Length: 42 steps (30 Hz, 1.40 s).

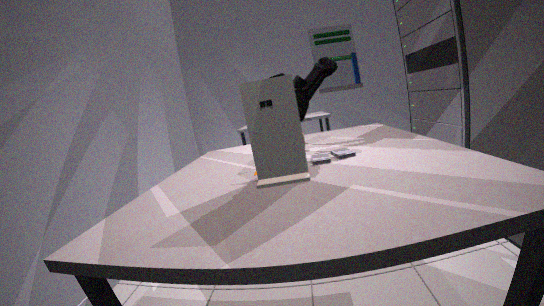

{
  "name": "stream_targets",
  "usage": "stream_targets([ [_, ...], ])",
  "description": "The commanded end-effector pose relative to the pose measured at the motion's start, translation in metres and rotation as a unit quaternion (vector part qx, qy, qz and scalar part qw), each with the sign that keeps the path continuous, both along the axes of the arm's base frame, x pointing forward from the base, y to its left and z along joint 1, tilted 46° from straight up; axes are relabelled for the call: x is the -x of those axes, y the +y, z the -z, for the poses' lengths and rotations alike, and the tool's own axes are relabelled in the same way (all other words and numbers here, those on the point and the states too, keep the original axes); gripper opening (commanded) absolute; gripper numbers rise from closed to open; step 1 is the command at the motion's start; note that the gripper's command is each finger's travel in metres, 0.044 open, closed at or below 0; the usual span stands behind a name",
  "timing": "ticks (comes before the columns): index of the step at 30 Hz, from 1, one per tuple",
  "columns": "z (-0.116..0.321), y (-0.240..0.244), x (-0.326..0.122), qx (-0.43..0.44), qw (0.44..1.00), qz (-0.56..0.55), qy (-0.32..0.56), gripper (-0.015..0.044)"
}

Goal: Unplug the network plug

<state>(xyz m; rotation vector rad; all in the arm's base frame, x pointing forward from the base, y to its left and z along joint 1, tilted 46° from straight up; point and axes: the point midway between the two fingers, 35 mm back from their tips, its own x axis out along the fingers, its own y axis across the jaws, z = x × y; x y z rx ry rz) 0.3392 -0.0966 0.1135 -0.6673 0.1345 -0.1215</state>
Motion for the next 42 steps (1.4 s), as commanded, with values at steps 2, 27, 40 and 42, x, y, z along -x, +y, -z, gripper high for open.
stream_targets([
  [2, 0.020, -0.007, 0.012, 0.033, 0.999, 0.005, 0.016, 0.0156],
  [27, 0.024, -0.011, -0.011, 0.049, 0.999, 0.008, 0.021, 0.0156],
  [40, 0.022, -0.010, -0.031, 0.049, 0.999, 0.008, 0.021, 0.0156],
  [42, 0.022, -0.010, -0.034, 0.049, 0.999, 0.008, 0.021, 0.0156],
])
